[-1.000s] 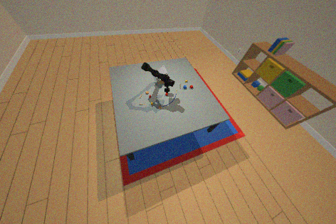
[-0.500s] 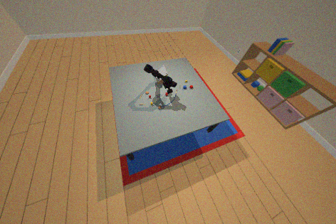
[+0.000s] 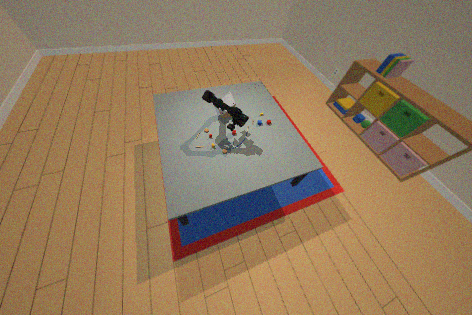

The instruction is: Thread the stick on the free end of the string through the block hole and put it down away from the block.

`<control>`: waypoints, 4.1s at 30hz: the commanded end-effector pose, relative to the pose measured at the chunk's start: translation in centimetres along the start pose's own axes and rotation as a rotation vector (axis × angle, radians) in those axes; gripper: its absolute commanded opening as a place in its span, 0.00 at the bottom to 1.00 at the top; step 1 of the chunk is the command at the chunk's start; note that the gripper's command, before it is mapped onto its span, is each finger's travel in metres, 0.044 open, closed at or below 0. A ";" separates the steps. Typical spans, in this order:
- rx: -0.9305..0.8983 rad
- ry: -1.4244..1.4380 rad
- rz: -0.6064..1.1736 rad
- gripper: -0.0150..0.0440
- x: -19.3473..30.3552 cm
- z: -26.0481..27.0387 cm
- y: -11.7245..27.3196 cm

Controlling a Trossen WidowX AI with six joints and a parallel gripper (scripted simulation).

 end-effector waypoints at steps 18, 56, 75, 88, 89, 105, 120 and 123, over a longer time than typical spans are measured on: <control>0.001 -2.066 -0.004 1.00 -0.4 -0.6 1.1; 0.000 -2.709 -0.004 0.66 -0.5 -0.7 1.4; -0.002 -2.709 -0.004 0.66 -0.6 -0.8 -1.5; 0.000 -2.709 -0.006 0.66 -0.5 -0.8 -3.6; 0.001 -2.709 -0.006 0.66 -0.5 -0.8 -3.8; -0.005 -2.716 -0.004 0.58 -0.5 -0.8 -4.5; -0.005 -2.716 -0.004 0.25 -0.5 -0.8 -4.5; -0.005 -2.716 -0.004 0.25 -0.5 -0.8 -4.4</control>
Point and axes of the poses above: the point midway between the two fingers, 35 mm back from their tips, its own y axis back along the fingers, its own z axis across the jaws, x = y × z, the point moved 10 cm from there along y, back along the fingers, and after that the axes turned 4 degrees about -y, right-handed, at the moved point
